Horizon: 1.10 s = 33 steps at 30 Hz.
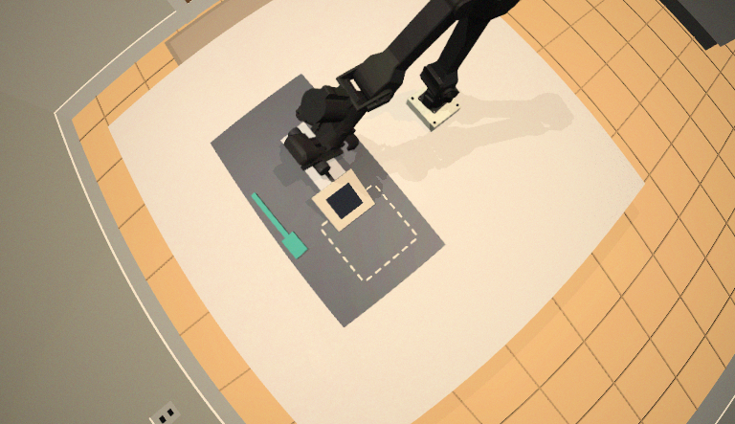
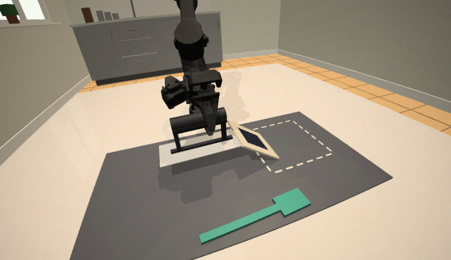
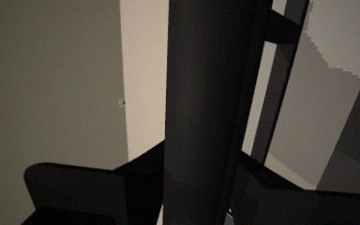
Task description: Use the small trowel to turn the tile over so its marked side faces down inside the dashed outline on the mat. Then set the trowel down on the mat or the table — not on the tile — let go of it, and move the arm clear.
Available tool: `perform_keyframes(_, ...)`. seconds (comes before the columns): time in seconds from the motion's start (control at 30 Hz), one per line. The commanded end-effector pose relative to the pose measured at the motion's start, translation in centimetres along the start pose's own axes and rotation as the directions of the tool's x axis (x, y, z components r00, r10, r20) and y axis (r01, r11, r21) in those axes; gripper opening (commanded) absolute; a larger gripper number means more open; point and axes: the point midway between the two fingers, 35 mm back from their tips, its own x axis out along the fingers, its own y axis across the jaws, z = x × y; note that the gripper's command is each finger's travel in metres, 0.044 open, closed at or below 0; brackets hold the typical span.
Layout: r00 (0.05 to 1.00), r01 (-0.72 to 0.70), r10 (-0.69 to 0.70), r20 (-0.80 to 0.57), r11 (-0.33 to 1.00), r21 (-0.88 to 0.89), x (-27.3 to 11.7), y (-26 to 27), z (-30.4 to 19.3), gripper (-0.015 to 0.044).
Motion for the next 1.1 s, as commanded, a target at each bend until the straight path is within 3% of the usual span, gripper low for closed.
perform_keyframes(0.0, 1.000, -0.029, 0.029, -0.003, 1.000, 0.002, -0.7, 1.4, -0.8, 0.0000)
perform_keyframes(1.07, 1.000, -0.029, 0.029, -0.008, 1.000, 0.007, -1.1, 1.9, -7.7, 0.0000)
